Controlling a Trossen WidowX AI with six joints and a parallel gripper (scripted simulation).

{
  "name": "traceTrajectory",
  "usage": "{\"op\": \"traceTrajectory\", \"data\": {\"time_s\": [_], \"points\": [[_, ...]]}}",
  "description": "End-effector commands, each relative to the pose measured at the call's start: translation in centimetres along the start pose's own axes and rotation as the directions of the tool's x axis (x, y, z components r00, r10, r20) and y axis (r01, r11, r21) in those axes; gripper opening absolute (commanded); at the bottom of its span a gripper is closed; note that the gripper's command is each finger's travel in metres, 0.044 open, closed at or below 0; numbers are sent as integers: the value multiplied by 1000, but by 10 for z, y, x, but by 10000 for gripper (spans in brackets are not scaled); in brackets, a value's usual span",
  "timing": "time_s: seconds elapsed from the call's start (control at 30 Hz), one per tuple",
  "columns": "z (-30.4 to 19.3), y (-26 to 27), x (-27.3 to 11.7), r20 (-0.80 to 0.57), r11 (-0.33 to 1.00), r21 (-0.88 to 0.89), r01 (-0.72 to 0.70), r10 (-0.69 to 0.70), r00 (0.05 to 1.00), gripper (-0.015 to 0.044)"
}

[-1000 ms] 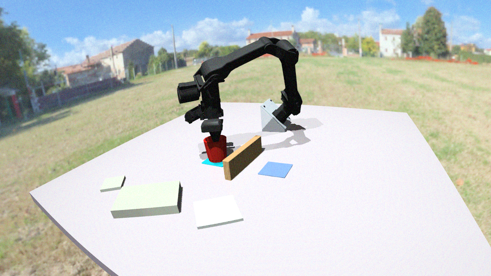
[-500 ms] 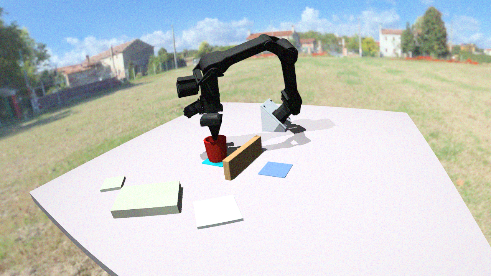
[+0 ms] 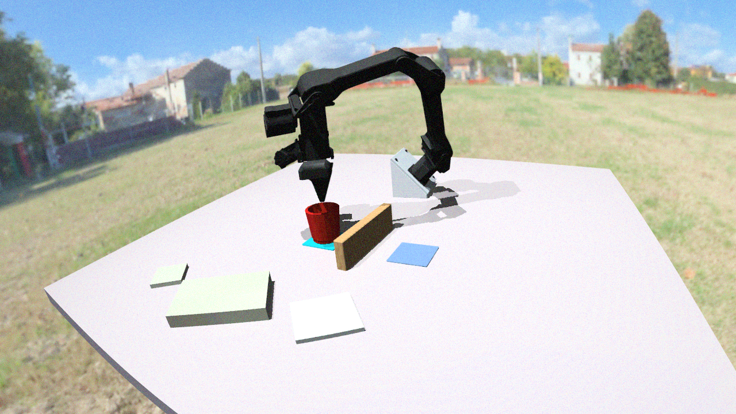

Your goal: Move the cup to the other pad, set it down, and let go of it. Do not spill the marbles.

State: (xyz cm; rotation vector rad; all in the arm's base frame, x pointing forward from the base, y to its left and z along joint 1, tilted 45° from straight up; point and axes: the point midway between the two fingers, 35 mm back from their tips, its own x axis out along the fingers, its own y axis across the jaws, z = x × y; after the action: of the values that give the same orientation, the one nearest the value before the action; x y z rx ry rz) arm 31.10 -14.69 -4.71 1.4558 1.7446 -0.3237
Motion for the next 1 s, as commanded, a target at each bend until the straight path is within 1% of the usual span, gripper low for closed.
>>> {"op": "traceTrajectory", "data": {"time_s": [0.0, 0.17, 0.43, 0.57, 0.97], "points": [[1, 1, -7, 7, 1000, -7, 4, -4, 1000, 128], [-1, 0, -12, 6, 1000, -6, 4, -4, 1000, 128], [-1, -1, -7, -1, 1000, 1, -1, 1, 1000, 338], [-1, 0, -12, 0, 1000, 1, 0, 0, 1000, 440], [0, 1, -48, 5, 1000, -3, 3, -3, 1000, 440]]}}
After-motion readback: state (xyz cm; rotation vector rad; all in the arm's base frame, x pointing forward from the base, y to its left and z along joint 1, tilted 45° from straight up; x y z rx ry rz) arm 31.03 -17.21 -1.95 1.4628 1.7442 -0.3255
